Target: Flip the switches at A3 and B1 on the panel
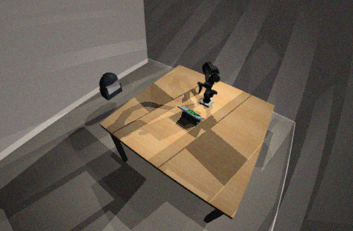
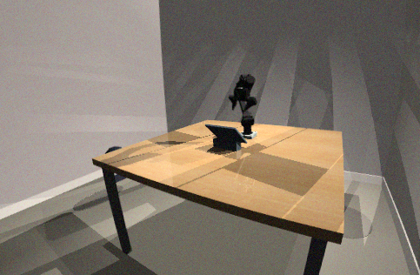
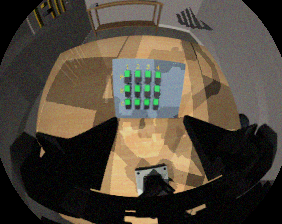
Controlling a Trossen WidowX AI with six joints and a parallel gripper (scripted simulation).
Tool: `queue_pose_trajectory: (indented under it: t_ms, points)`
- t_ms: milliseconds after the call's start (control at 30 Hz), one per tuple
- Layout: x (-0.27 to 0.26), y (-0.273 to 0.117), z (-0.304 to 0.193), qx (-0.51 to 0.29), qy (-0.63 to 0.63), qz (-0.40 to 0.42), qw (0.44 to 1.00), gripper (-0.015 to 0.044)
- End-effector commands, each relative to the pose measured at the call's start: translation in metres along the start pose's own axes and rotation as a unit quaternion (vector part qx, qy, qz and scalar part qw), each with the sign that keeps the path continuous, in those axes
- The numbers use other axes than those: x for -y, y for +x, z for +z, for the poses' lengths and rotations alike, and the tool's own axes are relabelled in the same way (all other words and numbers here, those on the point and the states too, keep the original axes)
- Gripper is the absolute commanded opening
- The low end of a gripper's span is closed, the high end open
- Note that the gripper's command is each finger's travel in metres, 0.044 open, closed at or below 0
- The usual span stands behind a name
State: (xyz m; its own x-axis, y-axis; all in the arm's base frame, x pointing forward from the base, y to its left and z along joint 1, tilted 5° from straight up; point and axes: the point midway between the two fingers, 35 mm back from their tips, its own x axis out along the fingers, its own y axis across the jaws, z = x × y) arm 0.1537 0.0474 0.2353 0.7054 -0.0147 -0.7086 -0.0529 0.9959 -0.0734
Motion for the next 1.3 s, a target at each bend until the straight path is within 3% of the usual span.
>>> queue_pose_trajectory:
  t_ms: [0, 467, 567, 700, 1267]
  points:
    - [0.000, 0.001, 0.000, -0.001, 0.000, 0.000, 1.000, 0.0374]
    - [0.011, 0.090, 0.035, 0.011, 0.021, 0.017, 1.000, 0.0006]
    - [0.011, 0.093, 0.035, 0.012, 0.021, 0.017, 1.000, 0.0000]
    - [0.010, 0.125, 0.035, 0.025, 0.021, 0.016, 0.999, 0.0000]
    - [0.009, 0.139, 0.035, 0.025, 0.021, 0.016, 0.999, 0.0000]
